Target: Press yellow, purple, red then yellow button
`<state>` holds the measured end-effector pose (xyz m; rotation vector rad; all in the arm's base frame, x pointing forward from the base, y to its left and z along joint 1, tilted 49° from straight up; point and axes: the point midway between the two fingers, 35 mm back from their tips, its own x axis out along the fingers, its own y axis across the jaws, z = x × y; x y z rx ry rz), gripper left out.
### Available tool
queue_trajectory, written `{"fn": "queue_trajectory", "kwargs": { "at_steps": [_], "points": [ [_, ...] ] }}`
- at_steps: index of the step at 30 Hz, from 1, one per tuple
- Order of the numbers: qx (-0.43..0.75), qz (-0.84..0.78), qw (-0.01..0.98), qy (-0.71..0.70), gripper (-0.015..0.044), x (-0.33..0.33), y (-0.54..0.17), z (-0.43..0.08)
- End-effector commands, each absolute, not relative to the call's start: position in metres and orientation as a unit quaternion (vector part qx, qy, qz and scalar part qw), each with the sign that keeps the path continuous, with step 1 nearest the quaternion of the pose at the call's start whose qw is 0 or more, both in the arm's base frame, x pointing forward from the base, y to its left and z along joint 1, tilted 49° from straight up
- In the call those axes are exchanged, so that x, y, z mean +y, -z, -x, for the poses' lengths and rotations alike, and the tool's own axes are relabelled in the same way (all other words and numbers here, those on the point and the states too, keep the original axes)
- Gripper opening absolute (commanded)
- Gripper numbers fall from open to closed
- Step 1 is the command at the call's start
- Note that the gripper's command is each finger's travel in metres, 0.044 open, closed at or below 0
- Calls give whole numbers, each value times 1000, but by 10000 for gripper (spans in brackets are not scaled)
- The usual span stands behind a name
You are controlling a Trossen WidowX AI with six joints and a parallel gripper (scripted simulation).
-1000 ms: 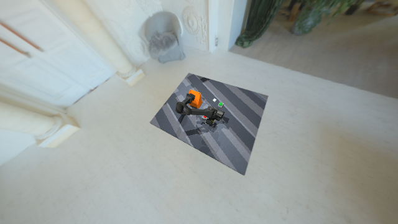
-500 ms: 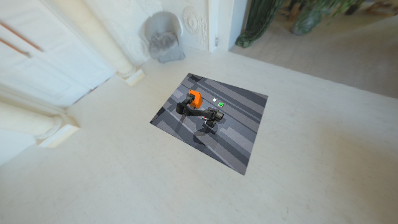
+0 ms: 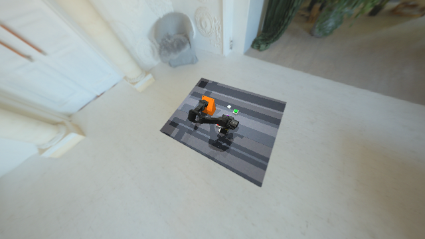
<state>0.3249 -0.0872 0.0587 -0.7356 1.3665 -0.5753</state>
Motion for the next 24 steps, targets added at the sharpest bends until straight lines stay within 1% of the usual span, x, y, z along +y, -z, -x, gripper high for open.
{"fn": "queue_trajectory", "kwargs": {
  "at_steps": [1, 4, 9, 13, 17, 23, 24],
  "points": [
    [608, 327, 676, 256, 20, -85, -60, -325],
    [612, 330, 673, 254, 20, -64, -77, -320],
    [612, 330, 672, 254, 20, -62, -79, -319],
    [613, 324, 680, 239, 125, -37, -63, -325],
    [619, 309, 691, 208, 230, 28, -21, -327],
    [628, 303, 688, 200, 387, 102, 32, -307],
    [629, 304, 686, 203, 400, 116, 44, -300]
  ]
}}
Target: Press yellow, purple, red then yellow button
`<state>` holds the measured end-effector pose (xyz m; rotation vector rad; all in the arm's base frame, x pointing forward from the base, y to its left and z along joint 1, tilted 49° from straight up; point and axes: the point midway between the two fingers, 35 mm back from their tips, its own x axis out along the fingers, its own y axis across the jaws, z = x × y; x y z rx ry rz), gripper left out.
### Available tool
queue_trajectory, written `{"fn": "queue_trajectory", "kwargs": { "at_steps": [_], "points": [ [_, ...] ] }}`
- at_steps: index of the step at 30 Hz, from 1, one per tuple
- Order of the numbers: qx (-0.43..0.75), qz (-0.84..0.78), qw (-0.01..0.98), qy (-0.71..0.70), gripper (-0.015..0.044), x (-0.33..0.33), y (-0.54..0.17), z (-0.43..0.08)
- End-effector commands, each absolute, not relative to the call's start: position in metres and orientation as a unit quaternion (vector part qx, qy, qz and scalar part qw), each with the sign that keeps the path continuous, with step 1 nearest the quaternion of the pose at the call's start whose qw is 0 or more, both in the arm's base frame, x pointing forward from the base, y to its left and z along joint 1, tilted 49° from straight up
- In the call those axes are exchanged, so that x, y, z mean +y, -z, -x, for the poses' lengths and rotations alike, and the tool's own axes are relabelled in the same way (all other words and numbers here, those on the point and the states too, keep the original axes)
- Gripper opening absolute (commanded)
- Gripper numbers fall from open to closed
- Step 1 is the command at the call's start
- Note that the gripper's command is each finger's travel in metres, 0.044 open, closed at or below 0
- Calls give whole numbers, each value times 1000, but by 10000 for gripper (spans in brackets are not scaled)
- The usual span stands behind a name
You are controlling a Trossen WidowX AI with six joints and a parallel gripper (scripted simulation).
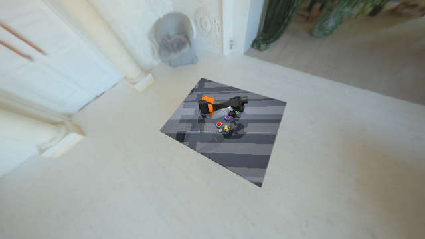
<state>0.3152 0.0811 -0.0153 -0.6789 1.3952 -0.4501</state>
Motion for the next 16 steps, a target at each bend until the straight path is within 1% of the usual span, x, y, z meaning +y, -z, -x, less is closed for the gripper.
{"fn": "queue_trajectory", "kwargs": {
  "at_steps": [1, 5, 8, 16],
  "points": [
    [630, 305, 684, 206, 400, 129, 55, -292],
    [625, 315, 677, 228, 400, 171, 97, -253],
    [618, 322, 675, 243, 400, 187, 118, -230],
    [615, 324, 675, 247, 400, 190, 123, -224]
  ]
}}
